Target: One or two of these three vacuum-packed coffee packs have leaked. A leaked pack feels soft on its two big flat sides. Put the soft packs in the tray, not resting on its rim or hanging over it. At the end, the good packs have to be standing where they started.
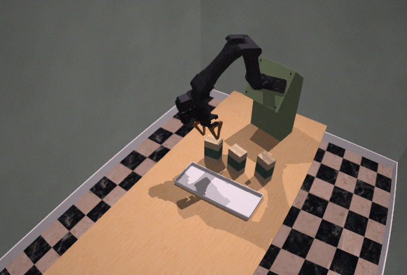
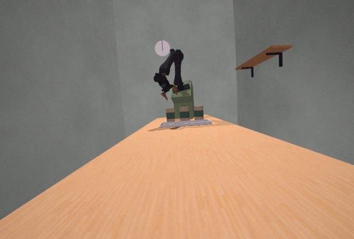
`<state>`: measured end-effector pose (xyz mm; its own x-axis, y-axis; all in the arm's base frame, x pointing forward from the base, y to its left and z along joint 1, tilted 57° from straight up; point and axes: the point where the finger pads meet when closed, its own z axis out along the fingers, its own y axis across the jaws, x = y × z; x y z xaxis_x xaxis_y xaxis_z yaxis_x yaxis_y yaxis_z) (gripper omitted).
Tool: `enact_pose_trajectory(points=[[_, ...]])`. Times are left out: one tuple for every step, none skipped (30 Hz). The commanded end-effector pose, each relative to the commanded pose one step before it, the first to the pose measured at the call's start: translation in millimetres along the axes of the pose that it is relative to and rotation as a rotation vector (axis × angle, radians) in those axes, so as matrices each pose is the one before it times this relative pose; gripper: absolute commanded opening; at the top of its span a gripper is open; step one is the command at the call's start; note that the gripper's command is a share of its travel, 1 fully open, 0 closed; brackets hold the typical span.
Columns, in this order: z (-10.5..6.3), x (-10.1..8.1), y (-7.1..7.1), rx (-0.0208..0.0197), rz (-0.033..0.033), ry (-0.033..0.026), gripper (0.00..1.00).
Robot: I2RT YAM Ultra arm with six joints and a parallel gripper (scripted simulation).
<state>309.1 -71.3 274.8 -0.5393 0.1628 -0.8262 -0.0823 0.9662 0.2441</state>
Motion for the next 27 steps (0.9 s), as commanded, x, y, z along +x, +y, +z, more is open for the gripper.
enact_pose_trajectory(points=[[-1.95,-1.33,-2.09,0.05560,0.10952,-0.04426,1.00],[2.08,5.04,-5.12,0.02622,0.08260,-0.00206,1.00],[0.00,0.00,0.00,0.00000,0.00000,0.00000,1.00],[0.00,0.00,0.00,0.00000,0.00000,0.00000,1.00],[2.03,4.56,-5.37,0.02549,0.08132,-0.00436,1.00],[0.00,0.00,0.00,0.00000,0.00000,0.00000,1.00],[1.97,4.05,-5.54,0.02445,0.07959,-0.00646,1.00],[0.00,0.00,0.00,0.00000,0.00000,0.00000,1.00],[0.00,0.00,0.00,0.00000,0.00000,0.00000,1.00],[1.90,3.53,-5.63,0.02313,0.07744,-0.00832,1.00],[0.00,0.00,0.00,0.00000,0.00000,0.00000,1.00],[0.00,0.00,0.00,0.00000,0.00000,0.00000,1.00],[0.00,0.00,0.00,0.00000,0.00000,0.00000,1.00],[1.82,3.02,-5.65,0.02160,0.07488,-0.00988,1.00],[0.00,0.00,0.00,0.00000,0.00000,0.00000,1.00],[1.72,2.52,-5.59,0.01989,0.07193,-0.01113,1.00],[0.00,0.00,0.00,0.00000,0.00000,0.00000,1.00],[1.62,2.05,-5.46,0.01809,0.06862,-0.01203,1.00],[0.00,0.00,0.00,0.00000,0.00000,0.00000,1.00],[1.51,1.61,-5.26,0.01623,0.06497,-0.01260,1.00],[0.00,0.00,0.00,0.00000,0.00000,0.00000,1.00],[0.00,0.00,0.00,0.00000,0.00000,0.00000,1.00],[1.40,1.22,-5.01,0.01438,0.06103,-0.01285,1.00],[0.00,0.00,0.00,0.00000,0.00000,0.00000,1.00],[1.28,0.87,-4.71,0.01258,0.05681,-0.01279,1.00],[0.00,0.00,0.00,0.00000,0.00000,0.00000,1.00],[1.17,0.58,-4.37,0.01087,0.05238,-0.01245,1.00]])
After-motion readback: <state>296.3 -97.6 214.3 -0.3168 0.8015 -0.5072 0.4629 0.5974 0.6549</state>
